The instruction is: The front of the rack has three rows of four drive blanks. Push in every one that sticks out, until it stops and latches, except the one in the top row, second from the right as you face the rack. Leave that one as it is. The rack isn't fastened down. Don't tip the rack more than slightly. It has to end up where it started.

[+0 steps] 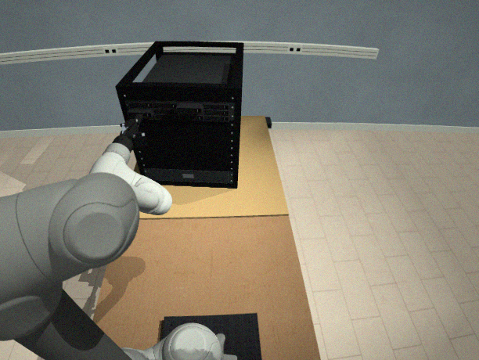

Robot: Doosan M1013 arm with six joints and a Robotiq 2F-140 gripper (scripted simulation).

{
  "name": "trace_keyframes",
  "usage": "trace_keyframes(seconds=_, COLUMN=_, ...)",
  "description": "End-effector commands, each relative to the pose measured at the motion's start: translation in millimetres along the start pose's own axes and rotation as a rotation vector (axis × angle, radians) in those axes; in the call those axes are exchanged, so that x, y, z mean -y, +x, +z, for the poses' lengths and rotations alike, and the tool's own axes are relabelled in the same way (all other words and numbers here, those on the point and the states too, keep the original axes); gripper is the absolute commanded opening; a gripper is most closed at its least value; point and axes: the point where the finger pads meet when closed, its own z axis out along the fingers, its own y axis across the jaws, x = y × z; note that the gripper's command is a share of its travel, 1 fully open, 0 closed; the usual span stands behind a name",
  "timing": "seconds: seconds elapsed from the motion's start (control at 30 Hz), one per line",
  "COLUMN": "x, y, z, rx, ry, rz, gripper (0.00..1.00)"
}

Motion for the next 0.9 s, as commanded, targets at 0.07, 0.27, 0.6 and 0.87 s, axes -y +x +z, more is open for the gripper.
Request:
trace_keyframes(seconds=0.07, x=5, y=-3, z=10, rx=0.005, ry=0.002, rz=0.002, gripper=0.1)
trace_keyframes(seconds=0.27, x=6, y=-3, z=11, rx=0.005, ry=0.002, rz=0.002, gripper=0.1)
trace_keyframes(seconds=0.6, x=6, y=-3, z=16, rx=0.005, ry=0.002, rz=0.002, gripper=0.1)
trace_keyframes(seconds=0.87, x=6, y=-3, z=21, rx=0.005, ry=0.002, rz=0.002, gripper=0.1)
